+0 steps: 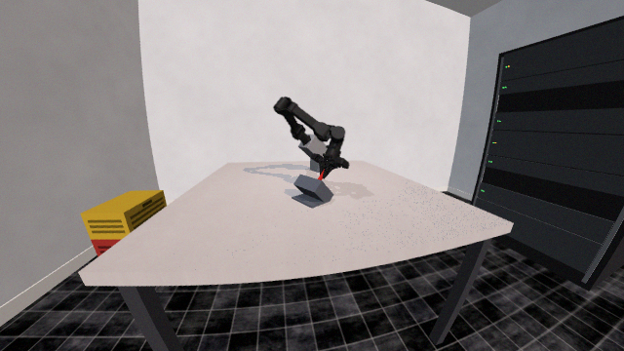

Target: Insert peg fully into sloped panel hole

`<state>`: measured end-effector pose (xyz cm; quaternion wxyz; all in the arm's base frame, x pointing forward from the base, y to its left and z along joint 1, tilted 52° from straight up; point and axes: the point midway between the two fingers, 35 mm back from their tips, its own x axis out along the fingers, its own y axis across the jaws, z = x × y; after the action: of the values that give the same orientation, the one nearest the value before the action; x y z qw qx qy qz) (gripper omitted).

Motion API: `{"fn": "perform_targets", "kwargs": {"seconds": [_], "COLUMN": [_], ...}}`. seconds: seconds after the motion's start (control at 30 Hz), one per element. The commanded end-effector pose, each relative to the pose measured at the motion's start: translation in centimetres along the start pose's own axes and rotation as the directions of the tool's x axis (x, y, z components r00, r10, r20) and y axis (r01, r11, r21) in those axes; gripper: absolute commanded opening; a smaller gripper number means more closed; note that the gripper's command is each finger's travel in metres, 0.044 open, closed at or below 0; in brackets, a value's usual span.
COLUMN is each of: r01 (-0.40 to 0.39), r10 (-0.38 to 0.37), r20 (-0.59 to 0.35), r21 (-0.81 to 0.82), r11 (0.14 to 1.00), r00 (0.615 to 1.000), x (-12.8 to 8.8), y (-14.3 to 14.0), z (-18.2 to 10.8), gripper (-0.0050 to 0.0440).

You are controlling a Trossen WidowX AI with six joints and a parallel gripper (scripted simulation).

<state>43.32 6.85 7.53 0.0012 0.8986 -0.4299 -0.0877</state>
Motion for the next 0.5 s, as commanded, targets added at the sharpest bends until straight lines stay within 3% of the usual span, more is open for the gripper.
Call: {"fn": "perform_targets", "kwargs": {"seconds": [0.0,0.47], "r01": [0.006,0.006], "r10": [-0.006,-0.006], "r20": [-0.002,-0.002], "r21": [0.012,0.012], "r11": [1.0,1.0], "r00": [1.0,1.0], "x": [-0.12,0.01], "y": [-0.14,-0.14], "z": [-0.53,-0.56], "gripper": [0.0,0.0]}}
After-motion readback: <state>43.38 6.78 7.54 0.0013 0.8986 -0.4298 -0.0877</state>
